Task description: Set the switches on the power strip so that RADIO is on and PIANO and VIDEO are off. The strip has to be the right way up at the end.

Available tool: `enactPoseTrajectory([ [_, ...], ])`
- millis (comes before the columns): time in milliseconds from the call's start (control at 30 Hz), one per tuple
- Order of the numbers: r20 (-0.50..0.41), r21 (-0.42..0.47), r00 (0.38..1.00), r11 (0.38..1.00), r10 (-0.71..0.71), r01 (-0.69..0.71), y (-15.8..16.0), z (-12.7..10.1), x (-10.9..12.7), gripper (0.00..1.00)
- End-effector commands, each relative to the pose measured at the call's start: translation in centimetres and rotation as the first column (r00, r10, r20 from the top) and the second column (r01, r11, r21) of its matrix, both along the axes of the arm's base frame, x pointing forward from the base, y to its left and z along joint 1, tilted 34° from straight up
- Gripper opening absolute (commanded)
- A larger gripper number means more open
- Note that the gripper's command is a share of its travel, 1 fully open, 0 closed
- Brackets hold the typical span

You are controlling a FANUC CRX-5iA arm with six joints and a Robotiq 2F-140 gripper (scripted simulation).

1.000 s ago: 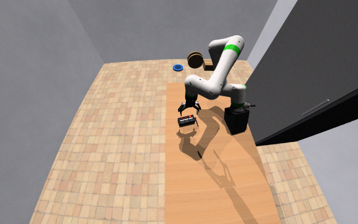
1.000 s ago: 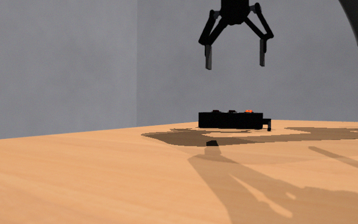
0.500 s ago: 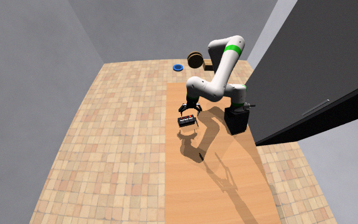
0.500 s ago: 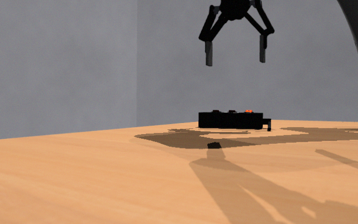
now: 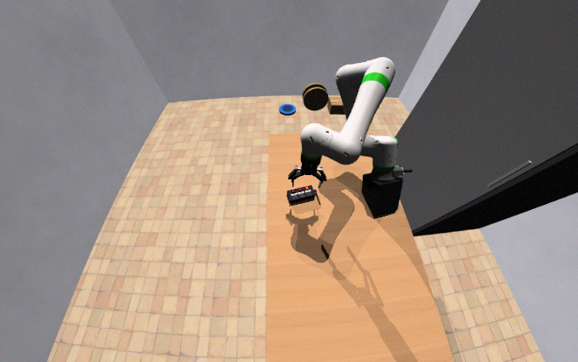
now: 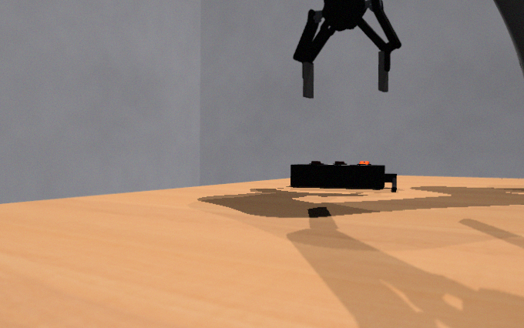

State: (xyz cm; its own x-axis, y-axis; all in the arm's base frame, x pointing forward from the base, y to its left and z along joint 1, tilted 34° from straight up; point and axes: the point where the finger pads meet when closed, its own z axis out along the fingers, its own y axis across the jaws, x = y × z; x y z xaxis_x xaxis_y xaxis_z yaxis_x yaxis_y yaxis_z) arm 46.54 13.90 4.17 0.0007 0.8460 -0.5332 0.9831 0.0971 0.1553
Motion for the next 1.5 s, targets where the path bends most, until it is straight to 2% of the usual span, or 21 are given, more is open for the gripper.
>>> enactPoseTrajectory([
  [0,0.030,0.010,0.999,0.999,-0.045,0.044,-0.1,0.0,0.0,1.00],
  [200,0.160,0.080,0.950,0.963,-0.267,0.257,-0.6,0.0,0.0,1.00],
  [300,0.238,0.145,0.877,0.908,-0.418,0.393,-0.9,-0.1,0.0,1.00],
  [467,0.309,0.240,0.746,0.808,-0.590,0.539,-1.7,-0.1,0.0,1.00],
  [533,0.309,0.240,0.746,0.808,-0.590,0.539,-1.7,-0.1,0.0,1.00],
  [567,0.344,0.302,0.648,0.734,-0.679,0.609,-1.9,-0.2,0.0,1.00],
  [700,0.365,0.381,0.511,0.626,-0.778,0.681,-2.6,-0.2,0.0,1.00],
  [967,0.360,0.552,0.164,0.351,-0.918,0.756,-4.1,-0.4,-0.1,1.00],
  [1033,0.348,0.592,0.071,0.278,-0.935,0.756,-4.5,-0.4,-0.1,1.00],
  [1100,0.348,0.592,0.071,0.278,-0.935,0.756,-4.5,-0.4,-0.1,1.00],
  [1133,0.323,0.649,-0.065,0.171,-0.944,0.742,-4.7,-0.4,-0.1,1.00],
  [1467,0.179,0.793,-0.487,-0.168,-0.855,0.585,-6.5,-0.7,-0.3,1.00],
])
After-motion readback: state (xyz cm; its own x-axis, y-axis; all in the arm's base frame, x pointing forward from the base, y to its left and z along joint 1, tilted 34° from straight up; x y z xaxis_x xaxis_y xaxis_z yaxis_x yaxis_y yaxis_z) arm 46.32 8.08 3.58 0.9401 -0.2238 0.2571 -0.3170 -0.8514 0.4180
